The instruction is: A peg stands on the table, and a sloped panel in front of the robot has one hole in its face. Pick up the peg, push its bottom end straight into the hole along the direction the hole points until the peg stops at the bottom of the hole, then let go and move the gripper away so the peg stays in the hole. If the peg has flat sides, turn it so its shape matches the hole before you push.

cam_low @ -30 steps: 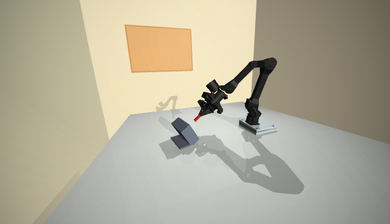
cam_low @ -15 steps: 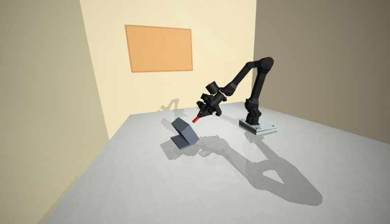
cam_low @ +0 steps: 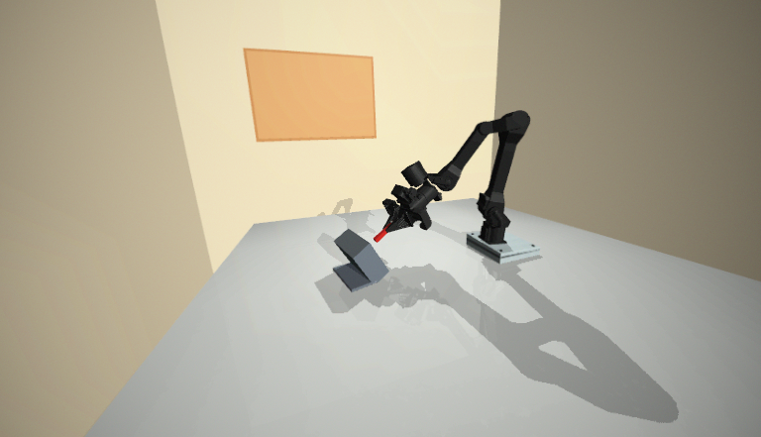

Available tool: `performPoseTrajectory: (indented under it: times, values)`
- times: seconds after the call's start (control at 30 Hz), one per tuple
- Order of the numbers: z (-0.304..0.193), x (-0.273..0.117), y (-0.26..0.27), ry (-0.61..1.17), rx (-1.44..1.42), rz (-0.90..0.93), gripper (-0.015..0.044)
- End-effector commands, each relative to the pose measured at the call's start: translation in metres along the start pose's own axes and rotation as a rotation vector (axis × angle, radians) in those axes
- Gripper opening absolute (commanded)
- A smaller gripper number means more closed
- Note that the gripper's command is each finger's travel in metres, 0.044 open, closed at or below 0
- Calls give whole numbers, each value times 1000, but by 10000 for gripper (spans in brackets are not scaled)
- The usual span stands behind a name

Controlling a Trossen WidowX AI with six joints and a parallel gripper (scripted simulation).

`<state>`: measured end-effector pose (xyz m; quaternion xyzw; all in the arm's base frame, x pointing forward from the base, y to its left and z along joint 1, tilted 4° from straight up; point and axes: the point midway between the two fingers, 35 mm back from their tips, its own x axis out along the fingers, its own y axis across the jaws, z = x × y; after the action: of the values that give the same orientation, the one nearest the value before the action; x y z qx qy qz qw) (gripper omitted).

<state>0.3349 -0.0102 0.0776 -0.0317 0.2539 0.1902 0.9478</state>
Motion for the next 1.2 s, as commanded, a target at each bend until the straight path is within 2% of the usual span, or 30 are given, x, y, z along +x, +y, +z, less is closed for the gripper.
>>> performPoseTrajectory:
  times: [0.0, 0.63, 1.17]
  values:
    - [-3, 1, 0, 7, 8, -2, 0]
    - [-3, 24, 1, 4, 8, -1, 0]
    - [-3, 20, 1, 2, 5, 1, 0]
